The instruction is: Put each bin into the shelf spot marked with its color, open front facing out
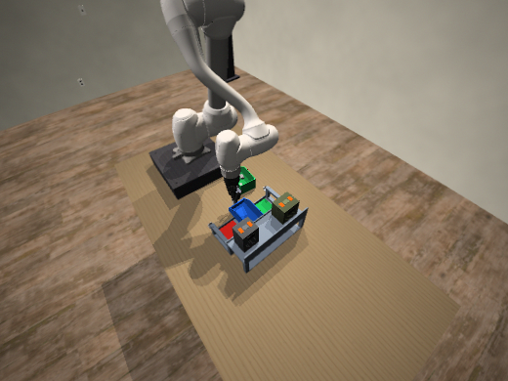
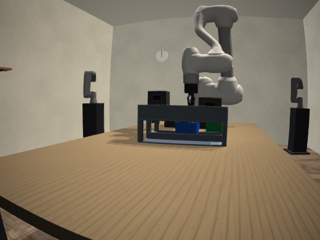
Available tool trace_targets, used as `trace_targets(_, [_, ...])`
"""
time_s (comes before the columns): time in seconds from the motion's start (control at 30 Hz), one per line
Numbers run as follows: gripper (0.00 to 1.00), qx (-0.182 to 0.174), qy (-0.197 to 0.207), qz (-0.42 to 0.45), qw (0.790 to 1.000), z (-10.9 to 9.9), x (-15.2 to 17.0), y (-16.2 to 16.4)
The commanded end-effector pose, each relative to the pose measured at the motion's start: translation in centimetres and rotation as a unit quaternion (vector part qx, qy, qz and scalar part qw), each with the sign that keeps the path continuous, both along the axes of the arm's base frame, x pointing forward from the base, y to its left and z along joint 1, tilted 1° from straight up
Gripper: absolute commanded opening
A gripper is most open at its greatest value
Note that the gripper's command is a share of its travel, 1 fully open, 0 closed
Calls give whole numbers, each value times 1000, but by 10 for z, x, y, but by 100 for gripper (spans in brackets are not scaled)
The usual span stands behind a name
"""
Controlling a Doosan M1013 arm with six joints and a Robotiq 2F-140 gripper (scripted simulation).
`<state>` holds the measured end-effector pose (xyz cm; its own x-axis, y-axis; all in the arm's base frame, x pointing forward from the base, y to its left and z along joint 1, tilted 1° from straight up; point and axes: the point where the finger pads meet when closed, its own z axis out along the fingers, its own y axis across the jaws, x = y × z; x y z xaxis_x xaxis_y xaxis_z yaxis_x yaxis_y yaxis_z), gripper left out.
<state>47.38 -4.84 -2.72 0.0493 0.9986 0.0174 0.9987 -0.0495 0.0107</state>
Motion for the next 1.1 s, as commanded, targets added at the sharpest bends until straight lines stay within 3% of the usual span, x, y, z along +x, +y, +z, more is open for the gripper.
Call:
trace_targets(0.0, [10, 0, 0, 0, 1000, 0, 1, 0])
trace_targets(1.07, [10, 0, 0, 0, 1000, 0, 20, -1])
